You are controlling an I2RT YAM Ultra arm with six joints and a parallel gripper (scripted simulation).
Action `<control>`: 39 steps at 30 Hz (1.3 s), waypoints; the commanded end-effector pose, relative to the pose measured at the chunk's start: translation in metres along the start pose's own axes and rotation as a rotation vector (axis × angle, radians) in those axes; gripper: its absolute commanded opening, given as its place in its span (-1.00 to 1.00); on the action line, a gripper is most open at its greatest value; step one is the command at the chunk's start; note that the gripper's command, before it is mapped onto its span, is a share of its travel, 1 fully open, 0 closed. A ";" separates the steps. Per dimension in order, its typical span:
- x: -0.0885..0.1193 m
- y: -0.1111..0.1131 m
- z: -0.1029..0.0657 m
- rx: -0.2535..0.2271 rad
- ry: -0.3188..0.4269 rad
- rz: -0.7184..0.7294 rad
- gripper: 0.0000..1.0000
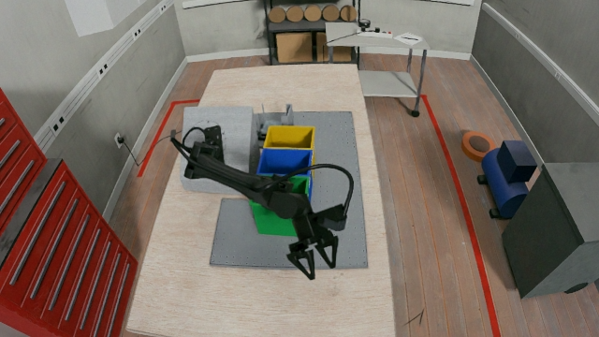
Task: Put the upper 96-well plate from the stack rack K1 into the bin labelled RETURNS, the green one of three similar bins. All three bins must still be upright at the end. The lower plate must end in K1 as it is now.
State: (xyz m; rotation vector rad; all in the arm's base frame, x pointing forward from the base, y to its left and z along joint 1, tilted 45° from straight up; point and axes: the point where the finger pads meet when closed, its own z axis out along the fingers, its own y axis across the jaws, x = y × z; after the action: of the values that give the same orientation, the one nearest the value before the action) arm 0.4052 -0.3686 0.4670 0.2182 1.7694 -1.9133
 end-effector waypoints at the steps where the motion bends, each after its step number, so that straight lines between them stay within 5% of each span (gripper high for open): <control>1: -0.006 -0.009 -0.005 0.011 -0.016 0.020 1.00; 17: -0.006 -0.009 -0.005 0.011 -0.016 0.020 1.00; 19: -0.018 -0.016 -0.015 -0.033 -0.071 0.073 1.00; 22: -0.028 -0.002 -0.019 -0.062 -0.087 0.085 1.00; 23: -0.030 0.019 -0.017 -0.080 -0.080 0.065 1.00; 28: -0.038 0.023 -0.021 -0.064 -0.081 0.083 1.00; 29: -0.039 0.010 -0.027 -0.088 -0.100 0.101 1.00; 32: -0.045 0.030 -0.031 -0.152 -0.118 0.109 1.00; 39: -0.054 0.060 -0.035 -0.145 -0.103 0.110 1.00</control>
State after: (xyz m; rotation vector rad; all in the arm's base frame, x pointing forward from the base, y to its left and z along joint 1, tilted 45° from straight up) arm 0.4502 -0.3460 0.4213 0.1509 1.8538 -1.7323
